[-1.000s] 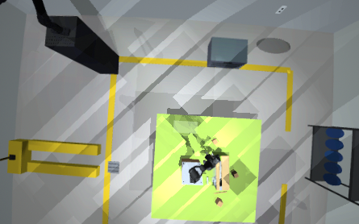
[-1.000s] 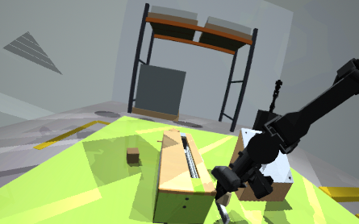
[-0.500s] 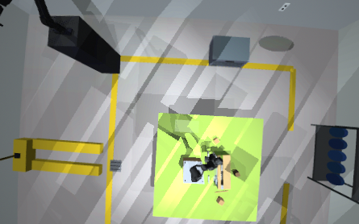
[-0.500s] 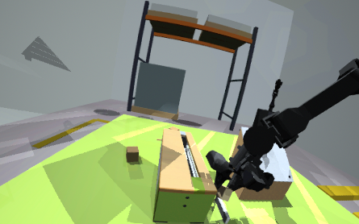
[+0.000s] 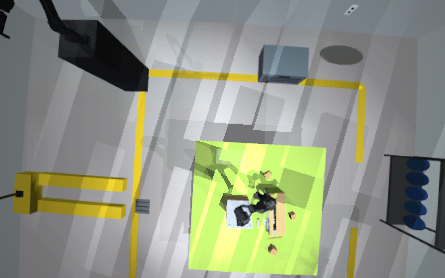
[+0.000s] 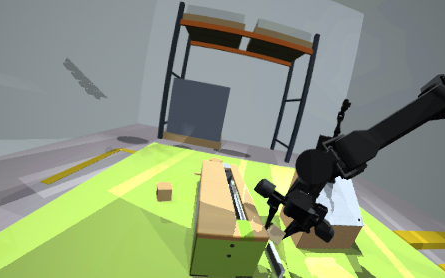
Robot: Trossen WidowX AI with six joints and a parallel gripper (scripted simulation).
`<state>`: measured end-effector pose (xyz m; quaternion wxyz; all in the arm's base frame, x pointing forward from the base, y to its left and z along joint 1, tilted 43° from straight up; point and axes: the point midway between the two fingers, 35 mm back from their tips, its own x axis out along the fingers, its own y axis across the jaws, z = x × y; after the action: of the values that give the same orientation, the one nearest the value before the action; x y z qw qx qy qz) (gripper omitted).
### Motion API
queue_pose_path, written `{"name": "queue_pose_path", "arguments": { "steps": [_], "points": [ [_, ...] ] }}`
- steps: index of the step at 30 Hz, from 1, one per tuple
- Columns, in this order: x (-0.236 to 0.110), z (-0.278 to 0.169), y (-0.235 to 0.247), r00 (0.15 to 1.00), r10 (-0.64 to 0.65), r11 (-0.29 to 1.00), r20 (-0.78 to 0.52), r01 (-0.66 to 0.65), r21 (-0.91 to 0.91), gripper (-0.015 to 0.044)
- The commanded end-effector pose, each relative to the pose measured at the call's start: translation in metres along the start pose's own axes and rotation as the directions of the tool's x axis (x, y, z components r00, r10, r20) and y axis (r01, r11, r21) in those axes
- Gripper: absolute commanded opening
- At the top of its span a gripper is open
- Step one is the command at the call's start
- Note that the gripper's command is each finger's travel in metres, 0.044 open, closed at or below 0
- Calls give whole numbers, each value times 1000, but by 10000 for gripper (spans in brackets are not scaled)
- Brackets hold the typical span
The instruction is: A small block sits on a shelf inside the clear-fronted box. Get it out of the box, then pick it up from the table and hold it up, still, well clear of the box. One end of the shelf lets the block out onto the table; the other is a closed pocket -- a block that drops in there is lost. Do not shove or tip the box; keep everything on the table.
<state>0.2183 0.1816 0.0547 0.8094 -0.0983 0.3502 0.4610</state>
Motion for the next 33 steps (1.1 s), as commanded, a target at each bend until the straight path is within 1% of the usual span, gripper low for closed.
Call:
{"name": "queue_pose_path", "arguments": {
  "steps": [1, 9, 16, 25, 33],
  "points": [
    [-2, -1, -3, 1000, 1, 992, 4, -1, 126, 0],
    [-5, -2, -1, 1000, 18, 928, 9, -20, 373, 0],
    [-10, -3, -5, 999, 23, 793, 22, -32, 608, 0],
    [-17, -4, -11, 999, 26, 534, 40, -47, 844, 0],
    [-23, -6, -16, 998, 27, 248, 56, -61, 967, 0]
  ]
}}
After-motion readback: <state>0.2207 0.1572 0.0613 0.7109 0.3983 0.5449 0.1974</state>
